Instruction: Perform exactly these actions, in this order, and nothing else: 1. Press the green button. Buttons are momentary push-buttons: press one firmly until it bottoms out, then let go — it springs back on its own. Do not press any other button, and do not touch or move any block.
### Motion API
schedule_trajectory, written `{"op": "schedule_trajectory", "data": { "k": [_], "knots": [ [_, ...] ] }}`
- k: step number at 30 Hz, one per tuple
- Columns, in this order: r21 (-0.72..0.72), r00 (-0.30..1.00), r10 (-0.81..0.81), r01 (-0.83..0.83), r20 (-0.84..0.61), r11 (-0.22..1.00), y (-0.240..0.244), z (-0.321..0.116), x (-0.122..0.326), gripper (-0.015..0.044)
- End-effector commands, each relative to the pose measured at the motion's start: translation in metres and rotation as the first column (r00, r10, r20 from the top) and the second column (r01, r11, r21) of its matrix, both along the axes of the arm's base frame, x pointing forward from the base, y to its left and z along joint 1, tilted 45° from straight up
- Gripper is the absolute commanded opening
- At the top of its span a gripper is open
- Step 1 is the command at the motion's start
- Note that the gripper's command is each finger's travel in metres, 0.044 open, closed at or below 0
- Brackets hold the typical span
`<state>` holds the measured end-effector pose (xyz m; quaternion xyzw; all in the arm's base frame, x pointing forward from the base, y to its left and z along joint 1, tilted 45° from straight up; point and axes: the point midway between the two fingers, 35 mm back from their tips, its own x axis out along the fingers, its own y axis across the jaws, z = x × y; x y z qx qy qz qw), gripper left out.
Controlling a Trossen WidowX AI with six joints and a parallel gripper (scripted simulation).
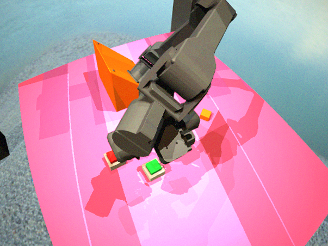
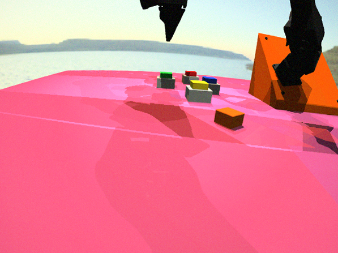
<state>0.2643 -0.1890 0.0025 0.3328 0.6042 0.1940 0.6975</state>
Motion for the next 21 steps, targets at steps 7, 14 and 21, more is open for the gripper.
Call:
{"op": "schedule_trajectory", "data": {
  "k": [7,14,21],
  "knots": [
    [0.0,0.999,0.032,-0.032,0.011,0.999,0.039,-0.041,0.011,0.0242],
    [0.0,0.999,0.033,-0.033,0.011,0.999,0.041,-0.043,0.012,0.0059],
    [0.0,0.999,0.033,-0.033,0.011,0.999,0.041,-0.043,0.012,0.002]
  ]
}}
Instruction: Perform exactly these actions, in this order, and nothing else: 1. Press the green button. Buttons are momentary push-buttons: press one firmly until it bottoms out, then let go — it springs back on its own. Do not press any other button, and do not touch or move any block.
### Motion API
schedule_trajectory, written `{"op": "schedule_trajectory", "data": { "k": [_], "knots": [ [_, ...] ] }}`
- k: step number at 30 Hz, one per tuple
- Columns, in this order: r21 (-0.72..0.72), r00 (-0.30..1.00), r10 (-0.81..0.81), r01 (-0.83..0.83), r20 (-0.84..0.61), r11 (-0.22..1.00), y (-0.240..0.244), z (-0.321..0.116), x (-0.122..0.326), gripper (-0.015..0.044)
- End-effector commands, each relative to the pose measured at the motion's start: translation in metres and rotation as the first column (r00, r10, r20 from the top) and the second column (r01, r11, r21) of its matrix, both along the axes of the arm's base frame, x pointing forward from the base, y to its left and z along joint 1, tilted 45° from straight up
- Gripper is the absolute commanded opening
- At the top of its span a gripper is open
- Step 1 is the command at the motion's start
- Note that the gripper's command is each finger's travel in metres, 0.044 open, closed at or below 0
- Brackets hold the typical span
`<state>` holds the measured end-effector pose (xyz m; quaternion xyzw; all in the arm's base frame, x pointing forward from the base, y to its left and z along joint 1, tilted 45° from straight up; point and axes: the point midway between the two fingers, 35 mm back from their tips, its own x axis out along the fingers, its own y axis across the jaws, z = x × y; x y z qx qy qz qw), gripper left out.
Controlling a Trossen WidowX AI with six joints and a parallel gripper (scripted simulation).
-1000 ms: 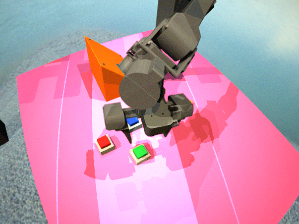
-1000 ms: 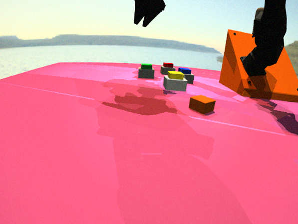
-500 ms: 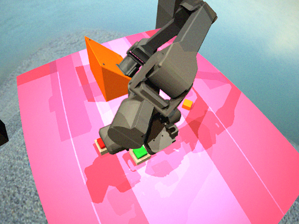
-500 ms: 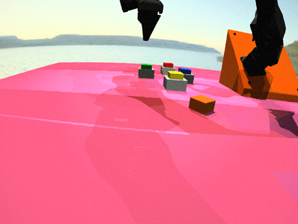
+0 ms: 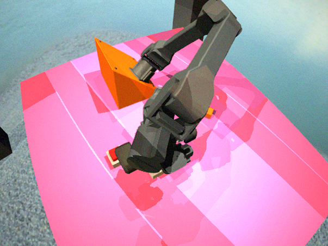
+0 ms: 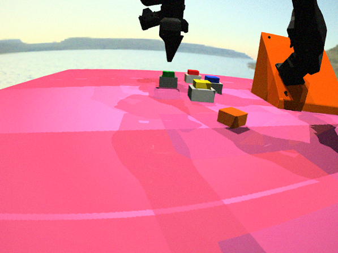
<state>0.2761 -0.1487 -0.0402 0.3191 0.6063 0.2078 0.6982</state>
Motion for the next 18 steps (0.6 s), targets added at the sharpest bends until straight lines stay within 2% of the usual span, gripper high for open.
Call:
{"op": "schedule_trajectory", "data": {
  "k": [1,18],
  "knots": [
    [0.004,1.0,-0.004,0.004,-0.002,1.0,0.001,0.0,0.0,0.002],
    [0.004,1.0,-0.004,0.004,-0.001,1.0,0.017,-0.017,0.004,0.002]
  ]
}}
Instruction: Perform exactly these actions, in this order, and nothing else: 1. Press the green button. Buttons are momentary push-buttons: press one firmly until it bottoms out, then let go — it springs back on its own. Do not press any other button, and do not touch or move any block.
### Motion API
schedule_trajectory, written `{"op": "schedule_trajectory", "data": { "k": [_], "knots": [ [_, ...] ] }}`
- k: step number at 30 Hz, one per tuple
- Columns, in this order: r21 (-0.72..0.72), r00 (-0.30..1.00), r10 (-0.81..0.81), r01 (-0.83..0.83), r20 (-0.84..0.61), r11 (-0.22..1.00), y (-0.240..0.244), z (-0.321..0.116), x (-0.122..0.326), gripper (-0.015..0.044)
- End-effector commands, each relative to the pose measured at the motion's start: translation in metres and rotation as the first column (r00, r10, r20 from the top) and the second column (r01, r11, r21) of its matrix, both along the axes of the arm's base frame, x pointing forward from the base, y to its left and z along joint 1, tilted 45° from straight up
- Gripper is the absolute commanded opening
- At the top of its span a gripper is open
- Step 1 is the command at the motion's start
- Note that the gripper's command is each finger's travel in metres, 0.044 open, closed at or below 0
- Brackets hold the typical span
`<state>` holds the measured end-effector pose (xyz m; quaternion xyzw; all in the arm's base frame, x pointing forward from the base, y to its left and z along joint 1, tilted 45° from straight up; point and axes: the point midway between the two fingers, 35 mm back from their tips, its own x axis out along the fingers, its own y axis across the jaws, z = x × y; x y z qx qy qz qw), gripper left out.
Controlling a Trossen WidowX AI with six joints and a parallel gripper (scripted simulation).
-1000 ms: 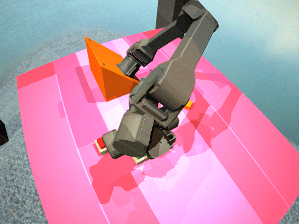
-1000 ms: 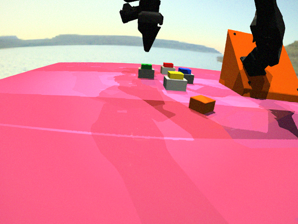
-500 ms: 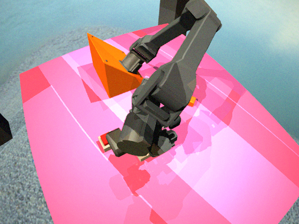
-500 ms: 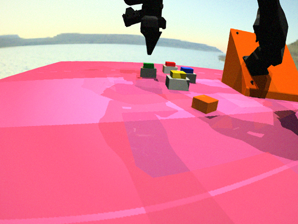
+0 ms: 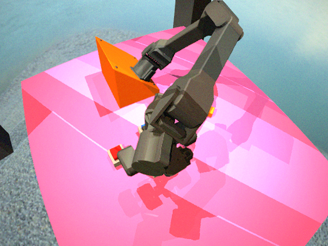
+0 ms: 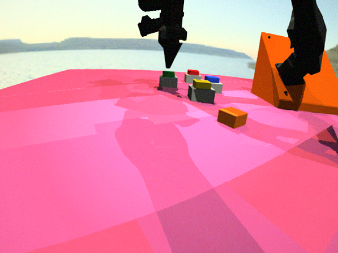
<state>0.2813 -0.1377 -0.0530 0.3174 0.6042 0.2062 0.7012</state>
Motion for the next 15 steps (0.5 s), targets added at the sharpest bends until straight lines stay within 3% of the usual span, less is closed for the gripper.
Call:
{"op": "schedule_trajectory", "data": {
  "k": [1,15],
  "knots": [
    [0.01,1.0,-0.002,0.002,-0.007,1.0,0.0068,-0.0052,-0.0005,0.002],
    [0.011,1.0,-0.002,0.002,-0.007,1.0,0.013,-0.0111,0.0008,0.002]
  ]
}}
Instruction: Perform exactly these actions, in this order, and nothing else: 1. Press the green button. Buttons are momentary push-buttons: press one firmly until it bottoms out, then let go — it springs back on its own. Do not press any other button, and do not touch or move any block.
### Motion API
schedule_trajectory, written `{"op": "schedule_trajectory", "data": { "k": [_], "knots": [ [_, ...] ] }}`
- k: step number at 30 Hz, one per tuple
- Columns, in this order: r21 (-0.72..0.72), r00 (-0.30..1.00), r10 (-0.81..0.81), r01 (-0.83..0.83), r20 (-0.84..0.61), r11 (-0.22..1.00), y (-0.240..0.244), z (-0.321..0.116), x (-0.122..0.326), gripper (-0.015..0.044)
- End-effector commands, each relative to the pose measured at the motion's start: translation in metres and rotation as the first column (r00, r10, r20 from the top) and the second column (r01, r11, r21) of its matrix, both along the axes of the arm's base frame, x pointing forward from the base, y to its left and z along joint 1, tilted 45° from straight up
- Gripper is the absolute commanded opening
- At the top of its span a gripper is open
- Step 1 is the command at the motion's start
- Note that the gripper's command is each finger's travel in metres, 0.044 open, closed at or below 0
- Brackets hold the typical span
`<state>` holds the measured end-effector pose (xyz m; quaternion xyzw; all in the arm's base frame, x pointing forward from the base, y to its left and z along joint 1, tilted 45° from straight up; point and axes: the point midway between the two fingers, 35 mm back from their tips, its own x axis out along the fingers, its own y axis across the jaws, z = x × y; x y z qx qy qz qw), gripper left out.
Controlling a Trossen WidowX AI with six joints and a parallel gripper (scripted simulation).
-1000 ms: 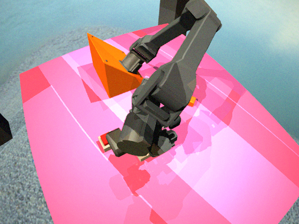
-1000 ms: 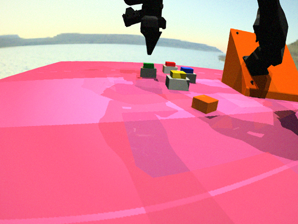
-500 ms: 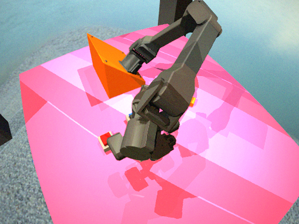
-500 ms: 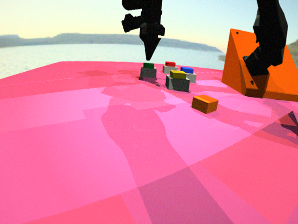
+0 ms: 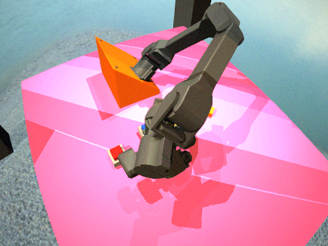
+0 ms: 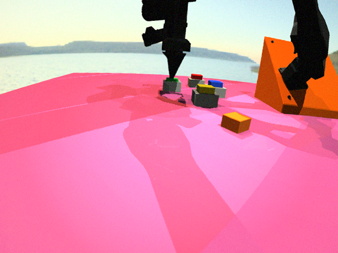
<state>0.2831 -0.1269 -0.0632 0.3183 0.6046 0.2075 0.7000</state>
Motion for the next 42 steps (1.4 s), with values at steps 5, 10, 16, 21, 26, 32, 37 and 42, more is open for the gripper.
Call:
{"op": "schedule_trajectory", "data": {
  "k": [5,10,16,21,26,32,37,42],
  "knots": [
    [0.007,1.0,-0.003,0.003,-0.006,1.0,0.002,-0.001,-0.001,0.002],
    [0.007,1.0,-0.003,0.003,-0.006,1.0,0.002,-0.001,-0.001,0.002],
    [0.005,1.0,-0.003,0.003,-0.006,1.0,-0.019,0.021,-0.006,0.002],
    [0.005,1.0,-0.003,0.003,-0.007,1.0,-0.02,0.025,-0.006,0.0046],
    [-0.01,1.0,-0.008,0.008,-0.013,1.0,0.014,0.094,0.013,0.0178],
    [-0.011,1.0,-0.011,0.011,-0.014,1.0,0.077,0.184,0.011,0.0335],
    [0.006,1.0,-0.007,0.007,-0.011,1.0,0.134,0.249,-0.016,0.04],
    [0.02,1.0,-0.003,0.003,-0.01,1.0,0.16,0.276,-0.039,0.04]
  ]
}}
